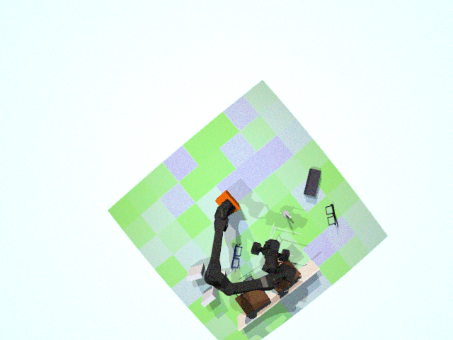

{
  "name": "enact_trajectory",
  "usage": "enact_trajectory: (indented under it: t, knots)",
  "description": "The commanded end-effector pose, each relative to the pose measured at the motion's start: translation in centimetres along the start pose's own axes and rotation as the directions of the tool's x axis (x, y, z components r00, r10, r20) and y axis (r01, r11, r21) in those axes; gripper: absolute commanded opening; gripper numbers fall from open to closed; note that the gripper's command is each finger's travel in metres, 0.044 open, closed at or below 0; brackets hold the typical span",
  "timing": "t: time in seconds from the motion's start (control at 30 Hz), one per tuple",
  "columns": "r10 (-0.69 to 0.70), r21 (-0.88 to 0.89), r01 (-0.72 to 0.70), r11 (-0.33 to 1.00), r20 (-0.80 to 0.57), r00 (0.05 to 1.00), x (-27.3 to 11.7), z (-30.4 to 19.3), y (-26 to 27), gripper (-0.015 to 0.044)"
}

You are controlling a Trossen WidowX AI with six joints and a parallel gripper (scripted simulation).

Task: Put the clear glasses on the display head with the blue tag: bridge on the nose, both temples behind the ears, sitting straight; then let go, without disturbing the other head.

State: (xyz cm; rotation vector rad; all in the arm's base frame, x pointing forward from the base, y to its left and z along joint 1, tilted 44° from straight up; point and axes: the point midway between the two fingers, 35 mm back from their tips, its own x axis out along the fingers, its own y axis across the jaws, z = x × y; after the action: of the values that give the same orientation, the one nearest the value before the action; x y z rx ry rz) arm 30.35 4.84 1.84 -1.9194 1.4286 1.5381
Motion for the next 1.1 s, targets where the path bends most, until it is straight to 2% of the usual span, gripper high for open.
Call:
enact_trajectory:
  t: [0.0, 0.53, 1.07]
  knots:
    - [-0.037, 0.007, 0.037, 0.999, 0.057, 0.998, -0.8, -1.6, 1.4, 0.0]
    - [-0.206, 0.056, 0.199, 0.978, 0.184, 0.961, -3.1, -7.2, 6.8, 0.0]
    - [-0.402, 0.103, 0.39, 0.915, 0.181, 0.898, -5.4, -10.8, 13.2, 0.0]
